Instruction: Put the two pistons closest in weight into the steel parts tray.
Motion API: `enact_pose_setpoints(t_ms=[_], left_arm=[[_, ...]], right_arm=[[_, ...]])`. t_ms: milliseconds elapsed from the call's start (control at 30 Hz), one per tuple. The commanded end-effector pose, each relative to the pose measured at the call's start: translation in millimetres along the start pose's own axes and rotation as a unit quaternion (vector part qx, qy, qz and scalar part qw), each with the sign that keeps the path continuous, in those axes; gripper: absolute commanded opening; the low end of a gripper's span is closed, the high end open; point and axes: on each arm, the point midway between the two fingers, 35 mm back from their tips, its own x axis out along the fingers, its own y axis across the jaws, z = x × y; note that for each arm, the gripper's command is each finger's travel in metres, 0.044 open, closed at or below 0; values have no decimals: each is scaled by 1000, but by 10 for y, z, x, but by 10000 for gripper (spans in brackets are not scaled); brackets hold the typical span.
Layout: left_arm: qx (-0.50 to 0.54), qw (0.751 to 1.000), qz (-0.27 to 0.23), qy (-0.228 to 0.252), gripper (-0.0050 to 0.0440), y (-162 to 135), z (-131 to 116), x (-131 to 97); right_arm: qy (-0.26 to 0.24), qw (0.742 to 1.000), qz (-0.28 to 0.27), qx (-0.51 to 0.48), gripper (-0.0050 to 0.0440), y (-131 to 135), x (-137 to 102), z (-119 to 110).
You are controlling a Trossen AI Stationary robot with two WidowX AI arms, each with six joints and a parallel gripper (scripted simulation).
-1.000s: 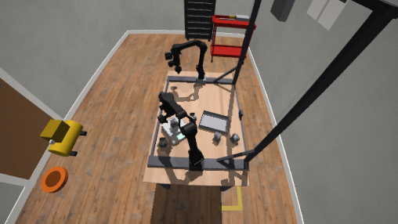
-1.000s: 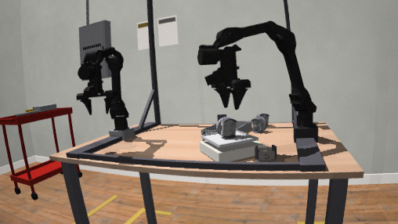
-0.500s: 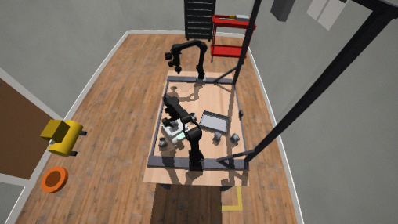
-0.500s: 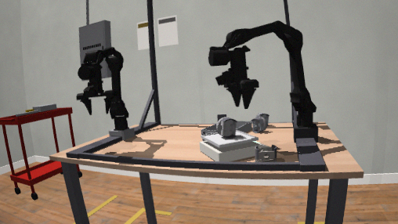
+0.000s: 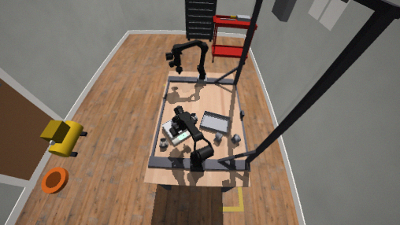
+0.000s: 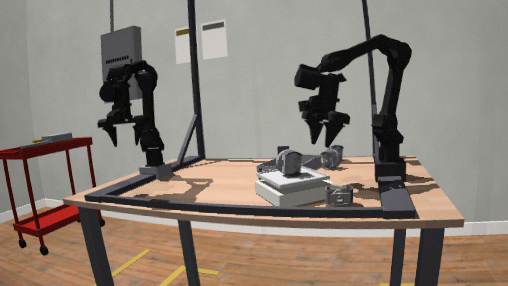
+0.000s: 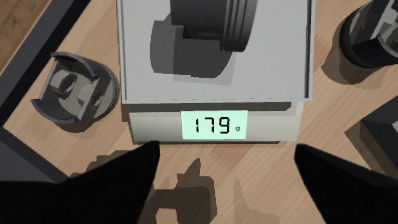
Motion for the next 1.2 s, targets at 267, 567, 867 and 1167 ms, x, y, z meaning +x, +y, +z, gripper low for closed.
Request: enact_pose_setpoints(t_ms=[267, 567, 867, 1167], left_arm=[[-14, 997, 4, -79, 378, -72, -221, 15], [-12, 997, 2, -81, 378, -75, -144, -21], [-12, 997, 1, -72, 378, -71, -146, -8], [-12, 997, 1, -71, 378, -70, -149, -4]], right_arm=[[-16, 1000, 1, 1, 400, -2, -83, 48], [-16, 1000, 1, 1, 400, -2, -83, 48], [-16, 1000, 1, 1, 400, -2, -83, 48], [-16, 1000, 1, 1, 400, -2, -83, 48]])
